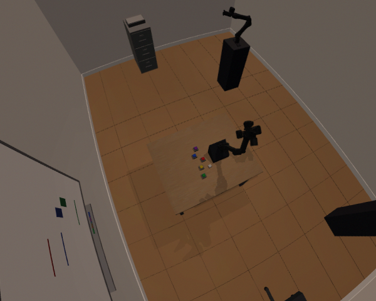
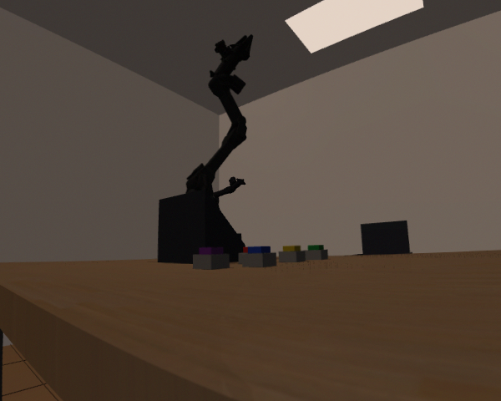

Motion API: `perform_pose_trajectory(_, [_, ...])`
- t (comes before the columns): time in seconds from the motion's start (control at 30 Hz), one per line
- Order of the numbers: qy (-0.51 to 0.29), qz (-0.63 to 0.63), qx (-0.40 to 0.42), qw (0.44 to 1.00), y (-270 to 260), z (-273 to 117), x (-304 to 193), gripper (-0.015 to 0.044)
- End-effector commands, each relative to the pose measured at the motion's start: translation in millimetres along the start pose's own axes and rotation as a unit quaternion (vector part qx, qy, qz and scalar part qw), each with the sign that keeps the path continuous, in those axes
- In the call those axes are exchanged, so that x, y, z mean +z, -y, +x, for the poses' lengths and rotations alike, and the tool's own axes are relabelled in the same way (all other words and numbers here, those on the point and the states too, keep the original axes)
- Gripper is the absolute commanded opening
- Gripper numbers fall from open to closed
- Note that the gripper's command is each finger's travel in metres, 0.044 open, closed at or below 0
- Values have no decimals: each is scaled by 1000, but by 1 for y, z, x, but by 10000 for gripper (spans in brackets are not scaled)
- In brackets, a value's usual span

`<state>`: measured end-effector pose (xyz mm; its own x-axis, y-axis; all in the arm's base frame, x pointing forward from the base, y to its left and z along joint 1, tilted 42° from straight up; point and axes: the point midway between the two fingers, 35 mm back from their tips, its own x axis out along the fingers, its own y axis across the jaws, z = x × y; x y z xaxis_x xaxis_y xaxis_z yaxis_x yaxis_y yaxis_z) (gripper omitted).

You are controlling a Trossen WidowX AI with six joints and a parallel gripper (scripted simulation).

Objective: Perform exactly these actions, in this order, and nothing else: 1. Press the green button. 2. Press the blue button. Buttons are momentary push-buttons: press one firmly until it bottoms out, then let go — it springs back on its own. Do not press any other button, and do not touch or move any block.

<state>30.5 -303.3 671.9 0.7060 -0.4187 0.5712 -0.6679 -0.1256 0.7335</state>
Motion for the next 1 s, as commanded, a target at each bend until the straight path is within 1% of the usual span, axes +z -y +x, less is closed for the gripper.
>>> perform_pose_trajectory(0.0, [0, 5, 0, 1000, 1, 1, 0, 400])
perform_pose_trajectory(0.07, [-2, 44, -5, 999, 9, 6, 4, 400])
perform_pose_trajectory(0.17, [-2, 160, -20, 987, 34, 22, 14, 400])
perform_pose_trajectory(0.27, [7, 301, -40, 953, 64, 39, 26, 400])
perform_pose_trajectory(0.33, [21, 408, -56, 911, 89, 51, 35, 400])
perform_pose_trajectory(0.43, [50, 560, -81, 823, 133, 68, 43, 400])
perform_pose_trajectory(0.6, [100, 714, -111, 684, 192, 84, 45, 400])
perform_pose_trajectory(0.8, [174, 840, -137, 495, 266, 96, 34, 400])
perform_pose_trajectory(0.97, [252, 902, -147, 319, 332, 96, 15, 400])
